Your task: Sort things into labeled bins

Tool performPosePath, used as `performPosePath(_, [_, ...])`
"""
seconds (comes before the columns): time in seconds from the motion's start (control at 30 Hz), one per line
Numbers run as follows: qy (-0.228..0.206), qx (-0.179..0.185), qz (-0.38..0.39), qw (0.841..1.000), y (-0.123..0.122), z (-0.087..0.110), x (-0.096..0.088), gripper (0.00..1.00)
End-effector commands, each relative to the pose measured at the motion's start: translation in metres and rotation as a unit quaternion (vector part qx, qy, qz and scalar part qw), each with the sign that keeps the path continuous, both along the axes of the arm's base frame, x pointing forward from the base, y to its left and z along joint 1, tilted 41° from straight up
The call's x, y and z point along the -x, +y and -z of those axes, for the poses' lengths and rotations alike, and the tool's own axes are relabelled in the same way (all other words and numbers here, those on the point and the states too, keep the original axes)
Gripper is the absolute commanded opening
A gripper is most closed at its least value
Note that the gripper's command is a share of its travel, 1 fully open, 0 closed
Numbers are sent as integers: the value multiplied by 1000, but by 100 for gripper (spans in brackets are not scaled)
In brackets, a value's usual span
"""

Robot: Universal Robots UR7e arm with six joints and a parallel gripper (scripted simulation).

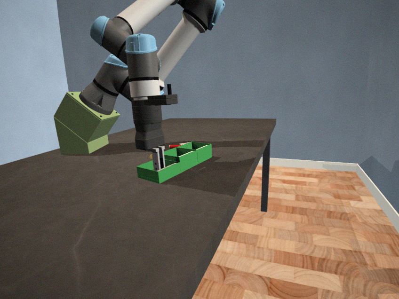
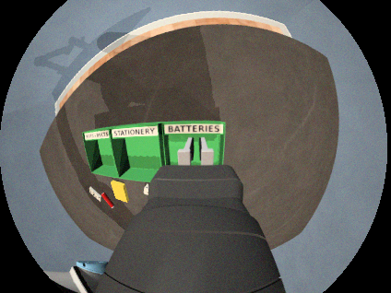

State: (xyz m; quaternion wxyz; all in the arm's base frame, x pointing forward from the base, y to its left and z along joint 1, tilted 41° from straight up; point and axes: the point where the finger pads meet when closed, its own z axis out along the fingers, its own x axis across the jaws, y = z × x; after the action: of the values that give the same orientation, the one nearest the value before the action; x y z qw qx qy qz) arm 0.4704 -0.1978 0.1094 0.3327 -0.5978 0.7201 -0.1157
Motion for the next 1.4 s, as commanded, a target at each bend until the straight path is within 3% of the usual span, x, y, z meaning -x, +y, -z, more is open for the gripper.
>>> performPosePath(0.0, [0, 0, 0, 1000, 0, 0, 0, 31])
performPosePath(0.93, [0, 0, 0, 1000, -7, -21, 17, 31])
performPosePath(1.2, [0, 0, 0, 1000, -14, -45, 37, 31])
performPosePath(1.37, [0, 0, 0, 1000, -14, -45, 37, 31])
